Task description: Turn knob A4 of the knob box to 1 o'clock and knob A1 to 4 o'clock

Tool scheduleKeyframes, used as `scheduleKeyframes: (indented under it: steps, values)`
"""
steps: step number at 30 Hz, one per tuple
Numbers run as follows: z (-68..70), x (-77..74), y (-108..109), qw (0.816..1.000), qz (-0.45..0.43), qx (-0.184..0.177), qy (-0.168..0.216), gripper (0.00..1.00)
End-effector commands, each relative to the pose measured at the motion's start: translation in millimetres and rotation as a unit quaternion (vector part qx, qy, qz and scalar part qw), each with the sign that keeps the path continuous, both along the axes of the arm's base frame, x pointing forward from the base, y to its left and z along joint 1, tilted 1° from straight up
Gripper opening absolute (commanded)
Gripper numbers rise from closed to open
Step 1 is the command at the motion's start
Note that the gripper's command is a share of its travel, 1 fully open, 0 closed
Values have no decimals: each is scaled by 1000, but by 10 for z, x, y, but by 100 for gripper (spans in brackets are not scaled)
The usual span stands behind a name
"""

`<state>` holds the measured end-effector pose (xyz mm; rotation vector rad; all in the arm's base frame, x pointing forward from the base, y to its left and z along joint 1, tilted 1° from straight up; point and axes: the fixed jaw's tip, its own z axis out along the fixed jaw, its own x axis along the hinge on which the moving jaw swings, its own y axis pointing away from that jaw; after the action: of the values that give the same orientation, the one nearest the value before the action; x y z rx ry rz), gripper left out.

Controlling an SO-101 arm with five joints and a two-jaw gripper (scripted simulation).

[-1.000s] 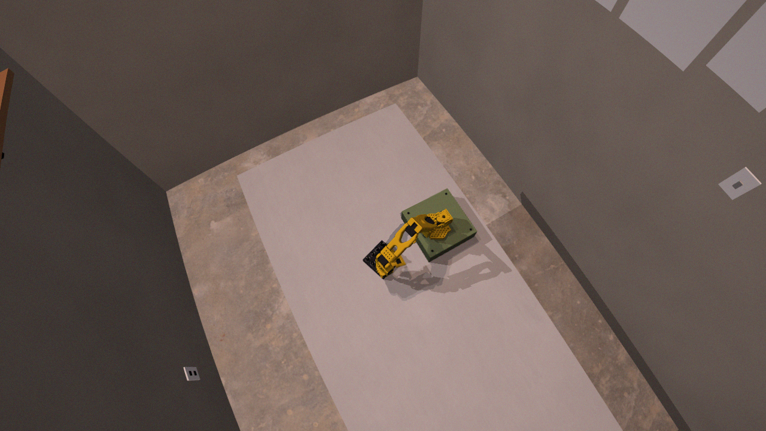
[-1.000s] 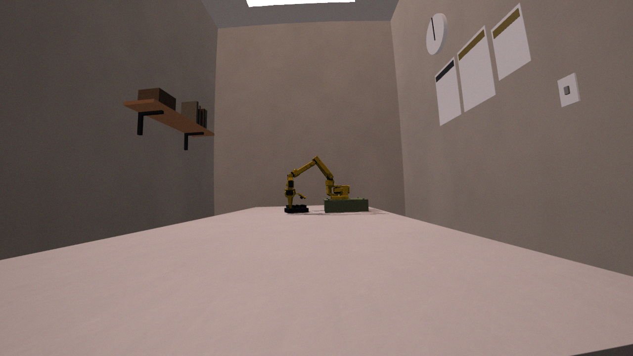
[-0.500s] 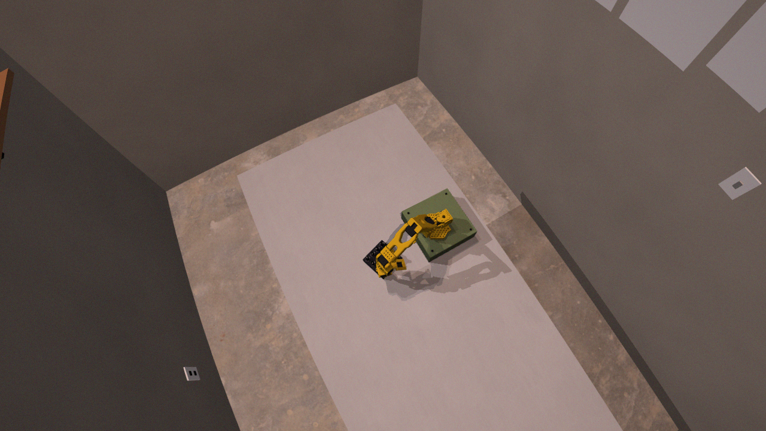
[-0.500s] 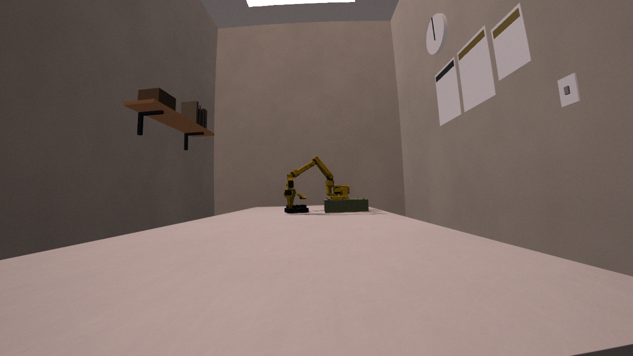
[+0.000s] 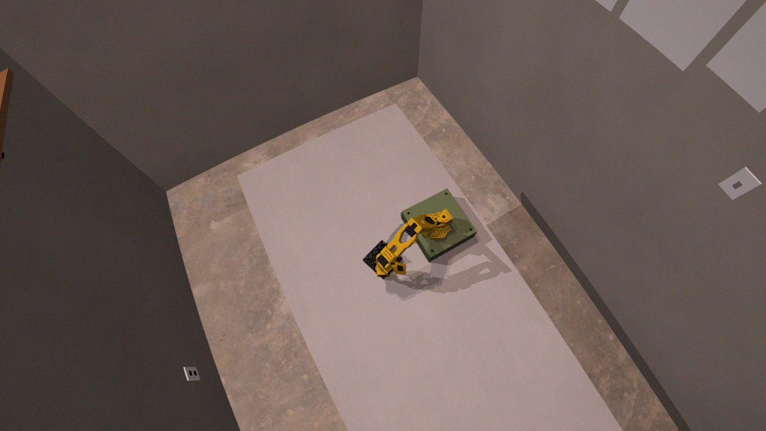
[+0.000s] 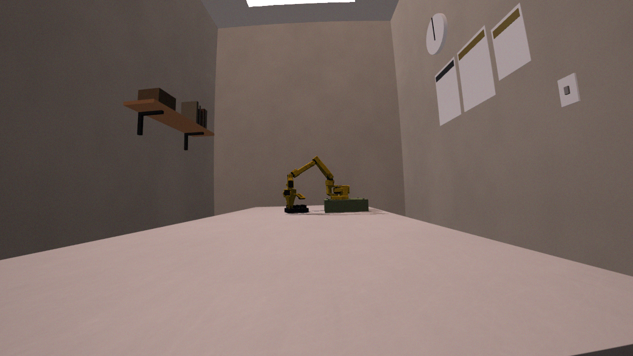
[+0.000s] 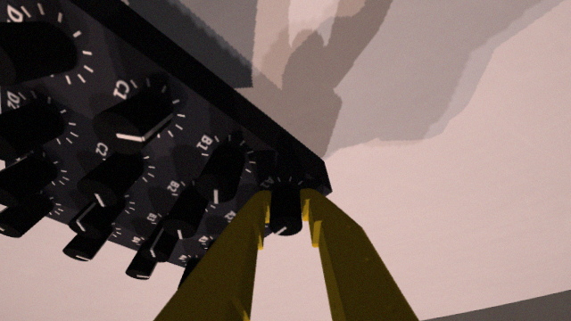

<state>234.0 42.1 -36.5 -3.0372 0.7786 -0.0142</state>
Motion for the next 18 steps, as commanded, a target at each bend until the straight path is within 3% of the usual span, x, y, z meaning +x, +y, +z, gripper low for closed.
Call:
scheduleKeyframes:
  steps: [1, 18]
  values:
    - [-22, -30, -12, 999, -36, -3, 10, 1]
    - [-22, -41, -2, 986, -166, -3, 10, 1]
